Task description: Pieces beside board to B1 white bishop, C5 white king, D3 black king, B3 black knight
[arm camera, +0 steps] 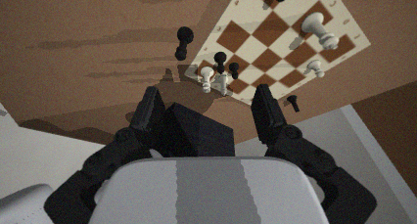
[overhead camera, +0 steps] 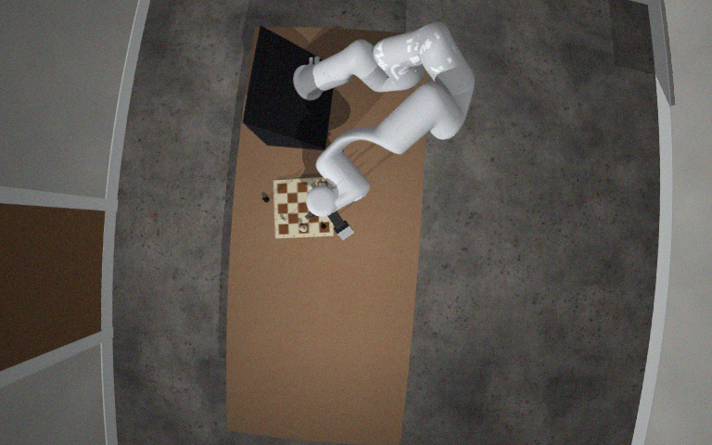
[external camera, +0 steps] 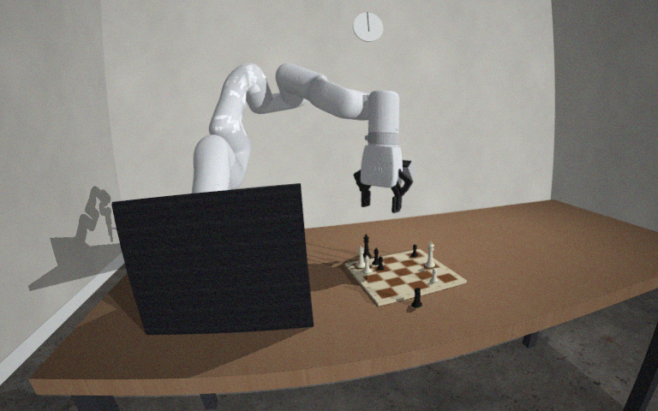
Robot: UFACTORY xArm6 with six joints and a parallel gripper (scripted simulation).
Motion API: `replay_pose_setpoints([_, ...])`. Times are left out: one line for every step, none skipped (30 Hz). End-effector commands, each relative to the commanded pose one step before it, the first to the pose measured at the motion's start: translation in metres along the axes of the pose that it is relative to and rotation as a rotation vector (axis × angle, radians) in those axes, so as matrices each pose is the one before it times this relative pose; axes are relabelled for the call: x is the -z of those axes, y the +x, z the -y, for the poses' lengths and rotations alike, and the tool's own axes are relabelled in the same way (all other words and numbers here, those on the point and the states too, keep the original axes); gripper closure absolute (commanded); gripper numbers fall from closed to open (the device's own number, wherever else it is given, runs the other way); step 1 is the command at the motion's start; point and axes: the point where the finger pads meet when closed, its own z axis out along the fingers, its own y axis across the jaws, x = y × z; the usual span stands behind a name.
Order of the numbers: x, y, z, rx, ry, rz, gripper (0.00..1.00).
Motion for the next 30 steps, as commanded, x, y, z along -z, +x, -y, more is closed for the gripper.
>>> replay_pose_setpoints([-0.00006,-0.00444,0.02045,0.27922,-0.02097,-0.01306,0.0])
replay_pose_setpoints([-0.00049,-0.00015,0.00303,0.03452,-0.00005,0.00171,0.0])
replay_pose_setpoints([-0.00046,-0.00006,0.00276,0.03679,-0.00039,0.00166,0.0])
replay_pose_setpoints([-0.00043,0.00001,0.00249,0.03829,-0.00049,0.00163,0.0])
replay_pose_setpoints([-0.00039,0.00008,0.00222,0.03894,-0.00051,0.00159,0.0])
replay_pose_setpoints([-0.00035,0.00014,0.00195,0.03904,-0.00051,0.00151,0.0])
replay_pose_setpoints([-0.00031,0.00017,0.00169,0.0389,-0.00054,0.00142,0.0])
replay_pose_setpoints([-0.00026,0.0002,0.00143,0.03872,-0.00061,0.00131,0.0])
replay_pose_setpoints([-0.00022,0.0002,0.00118,0.0386,-0.00073,0.0012,0.0])
replay_pose_setpoints([-0.00018,0.0002,0.00095,0.03852,-0.00088,0.00109,0.0])
replay_pose_setpoints([-0.00014,0.00018,0.00073,0.03848,-0.00107,0.00098,0.0])
replay_pose_setpoints([-0.0001,0.00015,0.00054,0.03844,-0.00127,0.00086,0.0])
replay_pose_setpoints([-0.00007,0.00012,0.00037,0.0384,-0.00148,0.00075,0.0])
replay_pose_setpoints([0.0,0.0,0.0,0.0,0.0,0.0,0.0])
replay_pose_setpoints([0.0,0.0,0.0,0.0,0.0,0.0,0.0])
replay_pose_setpoints([-0.00005,0.00008,0.00023,0.11407,-0.00565,0.00145,0.0])
replay_pose_setpoints([-0.00002,0.00006,0.00012,0.03438,-0.00193,0.00031,0.0])
replay_pose_setpoints([-0.00001,0.00002,0.00004,0.03214,-0.00196,0.00019,0.0])
replay_pose_setpoints([0.0,0.0,0.00001,0.03395,-0.0023,0.00005,0.0])
replay_pose_setpoints([0.0,0.0,0.0,0.03607,-0.00263,-0.00011,0.58])
replay_pose_setpoints([0.0,0.0,0.0,0.03739,-0.0029,-0.00025,0.58])
replay_pose_setpoints([0.0,0.0,0.0,0.03791,-0.0031,-0.00042,0.58])
replay_pose_setpoints([0.0,0.0,0.0,0.03786,-0.00322,-0.00063,0.58])
replay_pose_setpoints([0.0,0.0,0.0,0.03765,-0.00339,-0.00084,0.58])
replay_pose_setpoints([0.0,0.0,0.0,0.03743,-0.0036,-0.00107,0.58])
replay_pose_setpoints([0.0,0.0,0.0,0.03724,-0.00383,-0.00133,0.58])
replay_pose_setpoints([0.0,0.0,0.0,0.03708,-0.0041,-0.00161,0.58])
replay_pose_setpoints([0.0,0.0,0.0,0.03691,-0.00439,-0.00193,0.58])
replay_pose_setpoints([0.0,0.0,0.0,0.03672,-0.00476,-0.00226,0.58])
replay_pose_setpoints([0.0,0.0,0.0,0.03651,-0.00518,-0.00264,0.58])
